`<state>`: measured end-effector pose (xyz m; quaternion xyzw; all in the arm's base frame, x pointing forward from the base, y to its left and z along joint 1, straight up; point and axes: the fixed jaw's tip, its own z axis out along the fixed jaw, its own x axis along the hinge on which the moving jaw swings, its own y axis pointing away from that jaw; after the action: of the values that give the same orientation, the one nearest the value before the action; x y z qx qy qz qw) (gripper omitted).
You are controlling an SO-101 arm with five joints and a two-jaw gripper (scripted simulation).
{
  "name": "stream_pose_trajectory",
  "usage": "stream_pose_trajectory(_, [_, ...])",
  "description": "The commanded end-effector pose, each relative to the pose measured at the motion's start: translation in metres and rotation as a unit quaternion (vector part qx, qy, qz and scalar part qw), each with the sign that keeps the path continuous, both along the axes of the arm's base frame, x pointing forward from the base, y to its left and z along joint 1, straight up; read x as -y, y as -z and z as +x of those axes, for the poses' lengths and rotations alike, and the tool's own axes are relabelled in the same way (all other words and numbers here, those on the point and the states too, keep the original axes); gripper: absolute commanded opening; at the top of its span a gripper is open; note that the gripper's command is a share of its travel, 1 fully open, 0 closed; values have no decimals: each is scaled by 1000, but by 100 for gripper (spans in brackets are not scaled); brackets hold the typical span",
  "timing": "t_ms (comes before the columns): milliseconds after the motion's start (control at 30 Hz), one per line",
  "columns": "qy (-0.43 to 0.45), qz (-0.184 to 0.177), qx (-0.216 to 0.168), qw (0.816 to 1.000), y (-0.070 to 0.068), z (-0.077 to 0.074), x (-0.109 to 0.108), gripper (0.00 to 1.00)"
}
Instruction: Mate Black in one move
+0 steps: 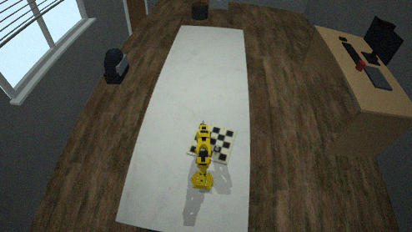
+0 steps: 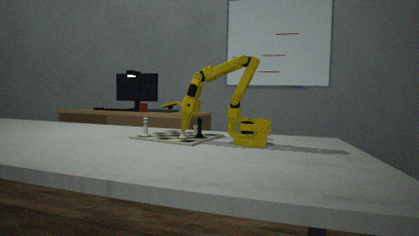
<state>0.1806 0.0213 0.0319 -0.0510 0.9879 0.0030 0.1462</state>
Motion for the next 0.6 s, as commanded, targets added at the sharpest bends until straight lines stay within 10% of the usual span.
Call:
stream_pose_trajectory(0, [2,1,-6,1000,0,-2,-1,12])
stream_pose_trajectory(567, [1,5,-6,1000,0,-3,-6,12])
